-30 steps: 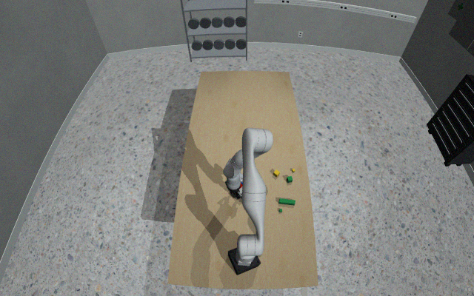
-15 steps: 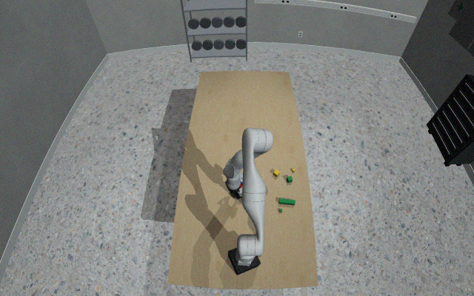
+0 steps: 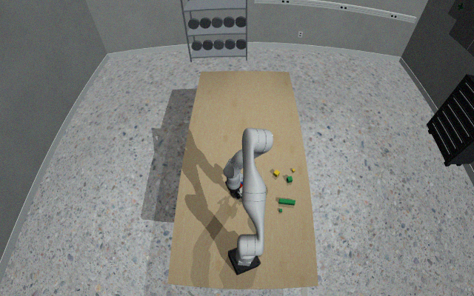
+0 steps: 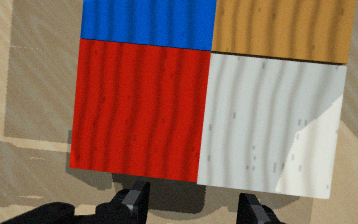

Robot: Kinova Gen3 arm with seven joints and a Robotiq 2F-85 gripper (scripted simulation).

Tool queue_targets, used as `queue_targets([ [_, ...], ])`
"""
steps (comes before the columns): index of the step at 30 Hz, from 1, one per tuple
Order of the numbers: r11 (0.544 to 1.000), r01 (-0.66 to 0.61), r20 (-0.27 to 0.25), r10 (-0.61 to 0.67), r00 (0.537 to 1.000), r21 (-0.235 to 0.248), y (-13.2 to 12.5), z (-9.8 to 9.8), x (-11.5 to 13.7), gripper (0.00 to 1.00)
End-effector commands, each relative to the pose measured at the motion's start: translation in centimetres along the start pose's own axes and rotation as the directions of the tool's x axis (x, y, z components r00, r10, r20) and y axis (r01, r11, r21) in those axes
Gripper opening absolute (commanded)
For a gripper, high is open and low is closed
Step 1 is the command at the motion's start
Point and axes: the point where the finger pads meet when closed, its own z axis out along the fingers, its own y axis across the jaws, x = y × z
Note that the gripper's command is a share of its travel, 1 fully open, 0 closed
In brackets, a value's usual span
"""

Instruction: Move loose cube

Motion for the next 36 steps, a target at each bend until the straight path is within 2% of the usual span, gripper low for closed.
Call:
queue_targets([
  [1,1.000,-0.001,-0.001,0.001,1.000,0.002,-0.06,-0.06,0.14,0.55],
  [36,1.000,-0.001,-0.001,0.001,1.000,0.002,-0.10,-0.06,0.87,0.55],
])
